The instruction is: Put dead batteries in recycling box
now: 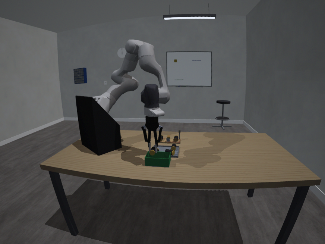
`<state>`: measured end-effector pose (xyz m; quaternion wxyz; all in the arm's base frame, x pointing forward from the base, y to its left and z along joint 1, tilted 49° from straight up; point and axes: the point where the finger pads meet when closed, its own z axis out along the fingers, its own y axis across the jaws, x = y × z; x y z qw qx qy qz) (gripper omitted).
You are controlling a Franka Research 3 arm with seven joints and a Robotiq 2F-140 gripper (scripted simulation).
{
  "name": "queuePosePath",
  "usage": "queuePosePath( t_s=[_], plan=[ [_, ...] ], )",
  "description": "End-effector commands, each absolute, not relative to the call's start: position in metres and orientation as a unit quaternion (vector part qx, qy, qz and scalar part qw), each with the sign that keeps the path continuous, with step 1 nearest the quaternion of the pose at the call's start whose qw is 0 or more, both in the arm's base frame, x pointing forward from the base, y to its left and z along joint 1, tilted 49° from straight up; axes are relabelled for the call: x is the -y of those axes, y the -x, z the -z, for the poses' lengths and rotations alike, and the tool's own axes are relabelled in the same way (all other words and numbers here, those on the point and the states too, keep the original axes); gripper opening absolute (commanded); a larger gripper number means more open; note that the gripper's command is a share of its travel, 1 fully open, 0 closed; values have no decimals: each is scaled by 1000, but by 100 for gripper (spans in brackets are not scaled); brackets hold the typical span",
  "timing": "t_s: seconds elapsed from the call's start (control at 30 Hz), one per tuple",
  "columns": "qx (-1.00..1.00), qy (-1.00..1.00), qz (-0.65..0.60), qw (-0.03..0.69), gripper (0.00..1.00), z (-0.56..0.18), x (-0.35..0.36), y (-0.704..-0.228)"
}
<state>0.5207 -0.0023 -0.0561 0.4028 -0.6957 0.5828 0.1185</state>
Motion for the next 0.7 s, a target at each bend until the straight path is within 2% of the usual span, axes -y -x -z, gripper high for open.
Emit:
queuePosePath(
  t_s=[0.0, 0.67],
  plan=[
    [-588, 693, -117, 401, 16, 57, 6, -522],
    [-588, 693, -117, 401, 16, 57, 7, -524]
  ],
)
